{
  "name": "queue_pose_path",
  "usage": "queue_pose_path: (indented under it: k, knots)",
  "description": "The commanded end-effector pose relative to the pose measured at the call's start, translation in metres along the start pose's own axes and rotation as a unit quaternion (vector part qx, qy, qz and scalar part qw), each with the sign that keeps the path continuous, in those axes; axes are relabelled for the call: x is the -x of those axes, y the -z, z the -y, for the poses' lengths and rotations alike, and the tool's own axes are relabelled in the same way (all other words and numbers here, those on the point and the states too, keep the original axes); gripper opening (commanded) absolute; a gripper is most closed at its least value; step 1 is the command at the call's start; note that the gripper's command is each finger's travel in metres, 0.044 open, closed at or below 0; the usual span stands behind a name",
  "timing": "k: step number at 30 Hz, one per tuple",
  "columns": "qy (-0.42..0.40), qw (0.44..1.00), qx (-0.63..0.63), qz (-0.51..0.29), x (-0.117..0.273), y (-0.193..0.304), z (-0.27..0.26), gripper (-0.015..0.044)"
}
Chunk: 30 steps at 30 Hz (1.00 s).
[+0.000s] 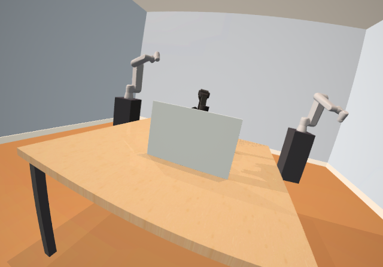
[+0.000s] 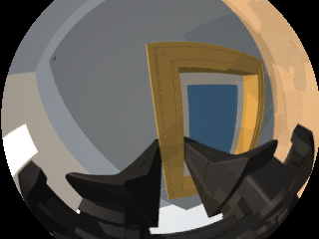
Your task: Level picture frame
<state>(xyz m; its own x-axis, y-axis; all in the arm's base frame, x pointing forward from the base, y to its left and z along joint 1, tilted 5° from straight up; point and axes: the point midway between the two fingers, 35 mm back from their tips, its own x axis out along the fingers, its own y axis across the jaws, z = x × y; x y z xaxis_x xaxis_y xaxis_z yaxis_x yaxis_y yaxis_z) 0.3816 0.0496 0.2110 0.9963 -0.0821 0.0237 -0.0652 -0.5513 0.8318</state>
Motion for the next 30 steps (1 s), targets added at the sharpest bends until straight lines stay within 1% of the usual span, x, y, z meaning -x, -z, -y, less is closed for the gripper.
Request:
queue_pose_path:
  k: [1, 16, 21, 30]
  knots:
    - [0.001, 1.0, 0.0, 0.0, 0.0, 0.0001, -0.0002, 0.0]
    - [0.0, 1.0, 0.003, 0.0, 0.0, 0.0, 0.0005, 0.0]
    - [0.0, 0.999, 0.039, 0.0, 0.0, 0.0, 0.0002, 0.0]
    - [0.0, 0.998, 0.06, 0.0, 0.0, 0.0001, -0.0002, 0.0]
